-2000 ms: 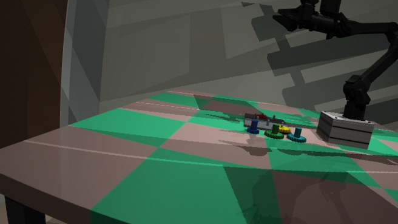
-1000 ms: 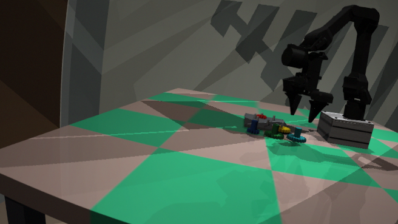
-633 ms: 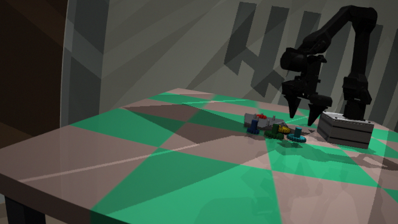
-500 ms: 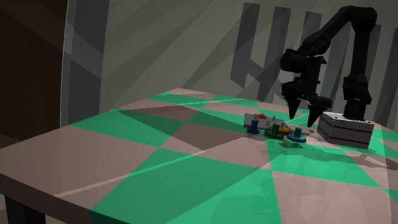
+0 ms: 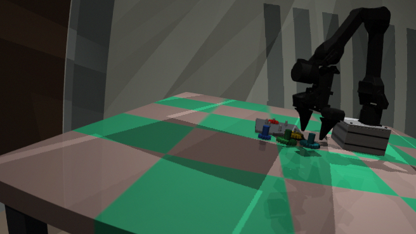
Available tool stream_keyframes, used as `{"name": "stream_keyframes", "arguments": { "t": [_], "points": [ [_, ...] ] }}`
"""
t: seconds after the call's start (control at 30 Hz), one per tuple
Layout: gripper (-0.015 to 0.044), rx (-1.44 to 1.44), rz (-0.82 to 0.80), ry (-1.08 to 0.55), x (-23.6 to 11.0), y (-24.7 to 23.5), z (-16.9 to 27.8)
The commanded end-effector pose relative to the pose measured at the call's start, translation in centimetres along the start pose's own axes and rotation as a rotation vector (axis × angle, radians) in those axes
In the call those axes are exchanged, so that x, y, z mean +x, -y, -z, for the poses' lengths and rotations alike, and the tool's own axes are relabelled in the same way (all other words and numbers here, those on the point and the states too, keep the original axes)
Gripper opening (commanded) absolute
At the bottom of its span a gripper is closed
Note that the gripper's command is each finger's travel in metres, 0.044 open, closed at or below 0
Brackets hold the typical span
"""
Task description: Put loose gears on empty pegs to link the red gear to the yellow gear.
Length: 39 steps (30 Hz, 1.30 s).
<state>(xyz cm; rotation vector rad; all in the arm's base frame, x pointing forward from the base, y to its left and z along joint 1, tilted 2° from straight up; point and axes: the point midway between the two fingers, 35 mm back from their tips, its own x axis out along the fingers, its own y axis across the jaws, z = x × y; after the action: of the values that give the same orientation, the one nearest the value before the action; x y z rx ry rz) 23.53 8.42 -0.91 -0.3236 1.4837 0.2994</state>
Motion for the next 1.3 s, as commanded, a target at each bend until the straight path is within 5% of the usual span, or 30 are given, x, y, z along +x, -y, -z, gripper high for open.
{"name": "stream_keyframes", "arguments": {
  "t": [0.0,0.4,0.87,1.27],
  "points": [
    [0.044,-0.005,0.004,-0.016,0.72,0.06,0.35],
    [0.044,-0.005,0.004,-0.016,0.72,0.06,0.35],
    [0.0072,-0.005,0.004,-0.016,0.72,0.06,0.35],
    [0.0,-0.005,0.004,-0.016,0.03,0.07,0.15]
  ]
}}
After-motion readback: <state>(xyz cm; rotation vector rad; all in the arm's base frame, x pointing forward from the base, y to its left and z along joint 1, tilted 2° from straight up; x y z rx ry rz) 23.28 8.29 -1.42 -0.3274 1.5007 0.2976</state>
